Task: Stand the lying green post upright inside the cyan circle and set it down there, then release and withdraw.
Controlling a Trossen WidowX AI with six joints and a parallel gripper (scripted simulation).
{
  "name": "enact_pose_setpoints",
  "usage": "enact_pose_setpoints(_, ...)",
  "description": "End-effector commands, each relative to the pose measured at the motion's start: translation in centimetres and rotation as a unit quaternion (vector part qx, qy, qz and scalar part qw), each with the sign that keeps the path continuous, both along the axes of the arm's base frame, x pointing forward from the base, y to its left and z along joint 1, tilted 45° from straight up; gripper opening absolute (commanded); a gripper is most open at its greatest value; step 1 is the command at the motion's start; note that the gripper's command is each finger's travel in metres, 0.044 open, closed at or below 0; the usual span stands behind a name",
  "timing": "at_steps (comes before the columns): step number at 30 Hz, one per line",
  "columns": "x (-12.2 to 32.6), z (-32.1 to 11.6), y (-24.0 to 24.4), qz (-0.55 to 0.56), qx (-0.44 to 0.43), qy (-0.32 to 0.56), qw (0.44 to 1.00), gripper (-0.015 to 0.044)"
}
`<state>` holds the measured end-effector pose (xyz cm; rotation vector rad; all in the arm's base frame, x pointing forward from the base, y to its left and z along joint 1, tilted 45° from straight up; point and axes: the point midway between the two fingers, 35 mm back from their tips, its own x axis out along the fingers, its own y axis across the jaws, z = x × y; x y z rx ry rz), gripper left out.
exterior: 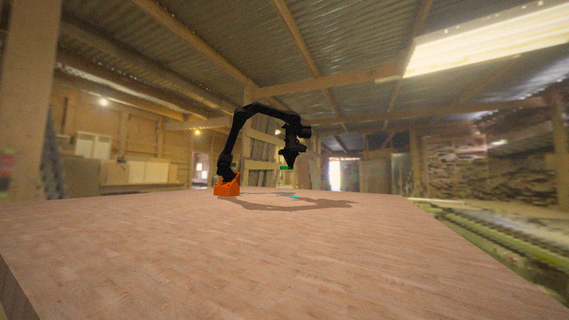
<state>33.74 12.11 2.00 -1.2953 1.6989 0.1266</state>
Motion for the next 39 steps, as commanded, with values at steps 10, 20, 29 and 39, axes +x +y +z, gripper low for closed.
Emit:
enact_pose_setpoints(10, 0.1, -3.1, 2.7, 0.073, -0.007, 0.069, 0.995, 0.0023)
enact_pose_setpoints(20, 0.0, -4.1, 3.3, 0.090, -0.001, 0.088, 0.992, 0.0023)
enact_pose_setpoints(29, -0.1, -4.7, 2.9, 0.082, 0.032, 0.090, 0.992, 0.0023)
enact_pose_setpoints(39, -0.2, -5.4, 2.6, 0.075, 0.069, 0.091, 0.991, 0.0023)
